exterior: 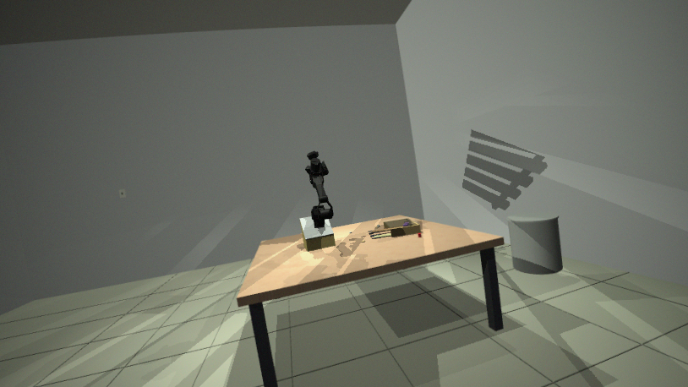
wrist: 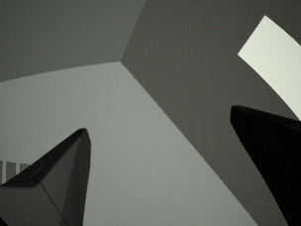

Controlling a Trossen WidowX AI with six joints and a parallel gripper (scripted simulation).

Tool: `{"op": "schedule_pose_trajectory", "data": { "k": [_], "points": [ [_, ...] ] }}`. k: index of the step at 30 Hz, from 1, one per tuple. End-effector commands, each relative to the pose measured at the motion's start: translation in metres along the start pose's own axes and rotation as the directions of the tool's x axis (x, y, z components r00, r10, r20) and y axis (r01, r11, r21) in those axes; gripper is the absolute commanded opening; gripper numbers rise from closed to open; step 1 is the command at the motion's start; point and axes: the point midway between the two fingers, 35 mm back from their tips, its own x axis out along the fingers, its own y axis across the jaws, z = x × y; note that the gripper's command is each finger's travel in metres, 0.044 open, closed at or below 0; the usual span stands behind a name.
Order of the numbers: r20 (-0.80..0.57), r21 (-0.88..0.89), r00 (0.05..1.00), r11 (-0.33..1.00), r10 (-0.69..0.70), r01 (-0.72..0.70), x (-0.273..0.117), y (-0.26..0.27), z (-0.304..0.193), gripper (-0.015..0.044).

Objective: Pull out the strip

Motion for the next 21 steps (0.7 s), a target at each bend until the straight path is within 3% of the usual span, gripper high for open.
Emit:
{"op": "schedule_pose_trajectory", "data": {
  "k": [1, 7, 12, 16, 21],
  "points": [
    [-0.003, 0.004, 1.0, 1.0, 0.004, -0.004, 0.001, 0.001, 0.0, 0.04],
    [-0.132, 0.198, 0.978, 0.971, 0.163, -0.136, 0.021, 0.049, -0.022, 0.04],
    [-0.309, 0.471, 0.88, 0.862, 0.362, -0.189, 0.034, 0.121, -0.057, 0.04],
    [-0.435, 0.655, 0.749, 0.746, 0.5, -0.118, 0.028, 0.182, -0.087, 0.04],
    [-0.556, 0.787, 0.531, 0.611, 0.639, 0.088, -0.003, 0.256, -0.121, 0.04]
  ]
}}
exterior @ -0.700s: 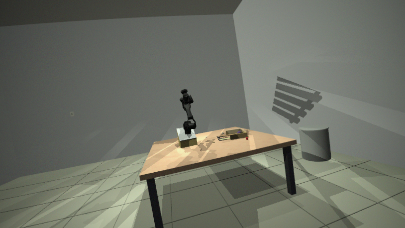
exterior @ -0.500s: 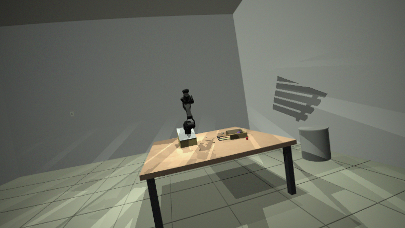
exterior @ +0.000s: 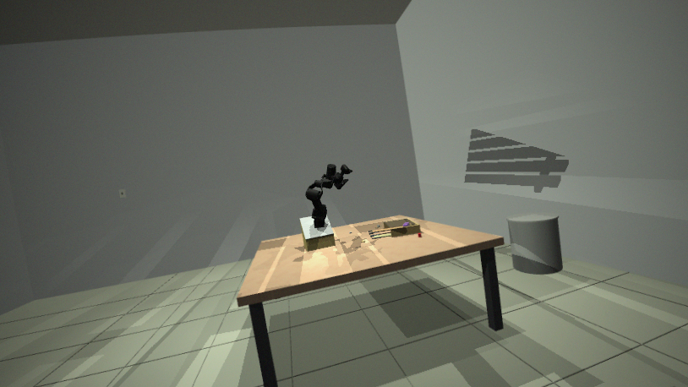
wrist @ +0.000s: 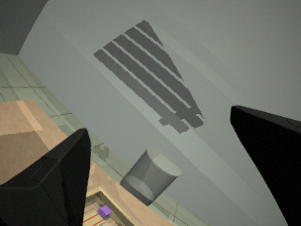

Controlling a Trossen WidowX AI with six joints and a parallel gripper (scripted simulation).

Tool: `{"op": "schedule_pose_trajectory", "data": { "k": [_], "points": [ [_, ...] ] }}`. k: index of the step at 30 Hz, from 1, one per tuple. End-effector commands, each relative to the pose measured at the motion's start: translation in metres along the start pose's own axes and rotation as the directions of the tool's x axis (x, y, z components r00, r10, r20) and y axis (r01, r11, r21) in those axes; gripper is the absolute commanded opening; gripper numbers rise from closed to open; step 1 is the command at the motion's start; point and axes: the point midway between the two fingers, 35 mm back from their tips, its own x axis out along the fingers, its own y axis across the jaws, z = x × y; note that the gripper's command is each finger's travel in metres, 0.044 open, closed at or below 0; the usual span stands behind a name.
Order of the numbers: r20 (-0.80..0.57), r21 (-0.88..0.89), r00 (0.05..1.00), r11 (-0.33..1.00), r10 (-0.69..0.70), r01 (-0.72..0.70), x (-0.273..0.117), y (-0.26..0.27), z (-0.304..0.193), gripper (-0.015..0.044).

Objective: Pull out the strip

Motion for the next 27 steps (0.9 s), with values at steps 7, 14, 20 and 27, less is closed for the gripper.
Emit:
{"op": "schedule_pose_trajectory", "data": {
  "k": [7, 14, 20, 27],
  "points": [
    [-0.543, 0.471, 0.837, 0.848, 0.06, 0.245, 0.032, 0.062, -0.161, 0.04],
    [-0.703, 0.531, 0.706, 0.726, 0.089, 0.438, 0.018, 0.087, -0.219, 0.04],
    [-0.703, 0.531, 0.706, 0.726, 0.089, 0.438, 0.018, 0.087, -0.219, 0.04],
    [-0.703, 0.531, 0.706, 0.726, 0.089, 0.438, 0.018, 0.087, -0.219, 0.04]
  ]
}}
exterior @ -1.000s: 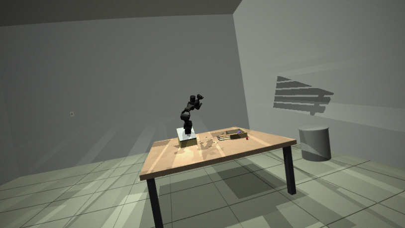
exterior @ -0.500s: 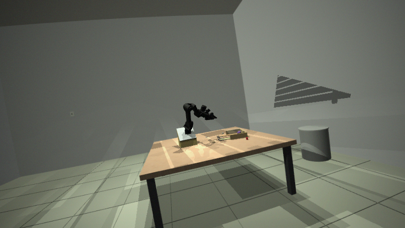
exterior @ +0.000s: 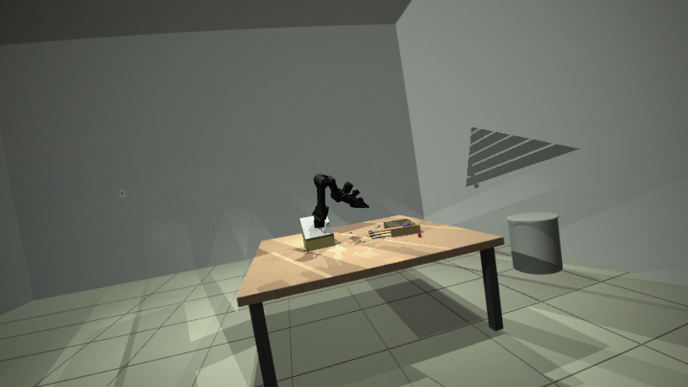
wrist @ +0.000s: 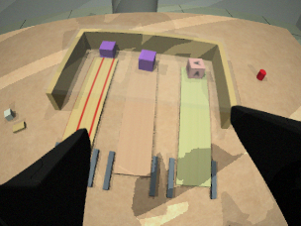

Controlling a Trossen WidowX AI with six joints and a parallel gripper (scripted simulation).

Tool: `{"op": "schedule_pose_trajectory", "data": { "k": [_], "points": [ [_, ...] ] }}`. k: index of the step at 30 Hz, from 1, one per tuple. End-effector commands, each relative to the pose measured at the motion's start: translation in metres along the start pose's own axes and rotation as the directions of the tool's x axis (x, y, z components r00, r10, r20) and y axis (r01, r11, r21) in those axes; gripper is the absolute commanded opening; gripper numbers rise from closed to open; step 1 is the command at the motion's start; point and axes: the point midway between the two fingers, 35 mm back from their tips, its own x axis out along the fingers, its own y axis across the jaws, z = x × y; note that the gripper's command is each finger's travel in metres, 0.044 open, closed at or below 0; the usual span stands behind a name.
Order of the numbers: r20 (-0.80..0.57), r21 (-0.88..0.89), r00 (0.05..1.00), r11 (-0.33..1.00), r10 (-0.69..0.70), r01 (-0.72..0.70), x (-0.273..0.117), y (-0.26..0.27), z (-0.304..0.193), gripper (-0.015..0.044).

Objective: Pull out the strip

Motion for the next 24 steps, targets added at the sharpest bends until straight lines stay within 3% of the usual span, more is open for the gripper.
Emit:
{"op": "schedule_pose_trajectory", "data": {
  "k": [1, 9, 11, 16, 24],
  "points": [
    [-0.003, 0.005, 1.0, 1.0, -0.005, 0.005, 0.0, -0.001, -0.001, 0.04],
    [-0.003, 0.005, 1.0, 1.0, -0.005, 0.005, 0.0, -0.001, -0.001, 0.04],
    [-0.032, 0.01, 0.999, 1.0, -0.002, 0.002, 0.006, -0.001, -0.001, 0.0347],
    [-0.255, 0.064, 0.967, 0.998, 0.017, -0.001, 0.044, -0.007, -0.011, 0.0216],
    [-0.598, 0.185, 0.8, 0.98, 0.052, 0.075, 0.093, -0.036, -0.041, 0.0006]
  ]
}}
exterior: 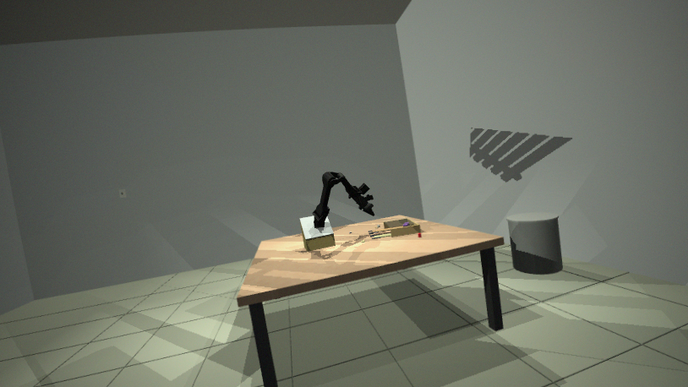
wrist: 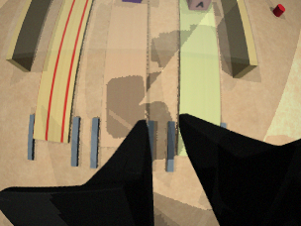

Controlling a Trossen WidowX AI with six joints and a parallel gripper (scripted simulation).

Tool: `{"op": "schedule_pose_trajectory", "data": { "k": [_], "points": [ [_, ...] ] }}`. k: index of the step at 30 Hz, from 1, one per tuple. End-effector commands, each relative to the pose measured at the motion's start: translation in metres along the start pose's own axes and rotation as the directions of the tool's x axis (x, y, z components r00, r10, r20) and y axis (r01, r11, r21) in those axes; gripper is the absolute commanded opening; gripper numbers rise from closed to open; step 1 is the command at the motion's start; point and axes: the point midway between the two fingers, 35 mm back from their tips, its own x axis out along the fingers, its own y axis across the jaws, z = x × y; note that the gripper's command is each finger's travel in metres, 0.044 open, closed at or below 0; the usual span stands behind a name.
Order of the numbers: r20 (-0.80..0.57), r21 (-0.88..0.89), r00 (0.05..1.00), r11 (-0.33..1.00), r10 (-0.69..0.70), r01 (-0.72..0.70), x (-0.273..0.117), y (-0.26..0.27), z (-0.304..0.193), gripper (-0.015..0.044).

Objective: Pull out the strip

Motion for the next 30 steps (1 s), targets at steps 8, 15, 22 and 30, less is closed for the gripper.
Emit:
{"op": "schedule_pose_trajectory", "data": {
  "k": [8, 15, 22, 30],
  "points": [
    [-0.55, 0.171, 0.835, 0.978, -0.01, 0.124, 0.054, -0.059, -0.02, 0.0],
    [-0.556, 0.171, 0.831, 0.977, -0.01, 0.127, 0.054, -0.06, -0.021, 0.0],
    [-0.556, 0.171, 0.831, 0.977, -0.01, 0.127, 0.056, -0.061, -0.022, 0.0],
    [-0.556, 0.172, 0.831, 0.977, -0.01, 0.127, 0.067, -0.061, -0.029, 0.0]
  ]
}}
